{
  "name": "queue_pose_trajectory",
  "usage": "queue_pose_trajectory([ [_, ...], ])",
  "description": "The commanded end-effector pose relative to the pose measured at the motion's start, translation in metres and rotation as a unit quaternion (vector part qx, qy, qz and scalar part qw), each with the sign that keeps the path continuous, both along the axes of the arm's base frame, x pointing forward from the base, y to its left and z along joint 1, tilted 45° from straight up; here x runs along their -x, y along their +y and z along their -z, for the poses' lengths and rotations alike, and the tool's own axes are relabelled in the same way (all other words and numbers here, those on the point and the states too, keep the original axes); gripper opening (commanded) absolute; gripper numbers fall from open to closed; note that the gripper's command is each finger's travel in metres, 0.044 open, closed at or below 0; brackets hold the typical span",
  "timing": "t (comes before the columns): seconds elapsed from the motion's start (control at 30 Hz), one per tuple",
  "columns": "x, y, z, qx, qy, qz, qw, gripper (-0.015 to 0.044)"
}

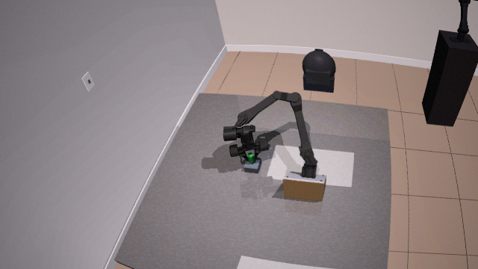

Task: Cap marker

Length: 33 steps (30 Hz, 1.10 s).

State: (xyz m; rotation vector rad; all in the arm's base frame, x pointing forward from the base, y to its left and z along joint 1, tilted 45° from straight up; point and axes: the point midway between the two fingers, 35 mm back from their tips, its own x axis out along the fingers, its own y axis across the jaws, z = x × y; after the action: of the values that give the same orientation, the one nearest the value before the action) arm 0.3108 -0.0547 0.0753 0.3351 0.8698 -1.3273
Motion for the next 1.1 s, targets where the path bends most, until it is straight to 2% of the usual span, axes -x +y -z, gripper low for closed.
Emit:
queue_pose_trajectory([
  [0.0,0.000,0.000,0.000,0.000,0.000,0.000,1.000,0.0289],
  [0.2,0.000,0.000,0.000,0.000,0.000,0.000,1.000,0.0440],
  [0.3,-0.002,0.008,-0.007,-0.001,-0.001,-0.001,1.000,0.0440],
  [0.47,-0.001,0.051,-0.051,-0.002,0.001,0.000,1.000,0.0440],
  [0.6,0.000,0.053,-0.053,-0.002,0.001,0.000,1.000,0.0440],
  [0.67,0.000,0.053,-0.052,-0.002,0.023,-0.023,0.999,0.0387],
  [0.8,0.000,0.052,-0.049,-0.002,0.153,-0.156,0.976,0.0282],
  [1.0,0.000,0.050,-0.044,-0.003,0.345,-0.351,0.871,0.0125],
  [1.07,0.000,0.049,-0.043,-0.003,0.384,-0.390,0.837,0.0072],
])
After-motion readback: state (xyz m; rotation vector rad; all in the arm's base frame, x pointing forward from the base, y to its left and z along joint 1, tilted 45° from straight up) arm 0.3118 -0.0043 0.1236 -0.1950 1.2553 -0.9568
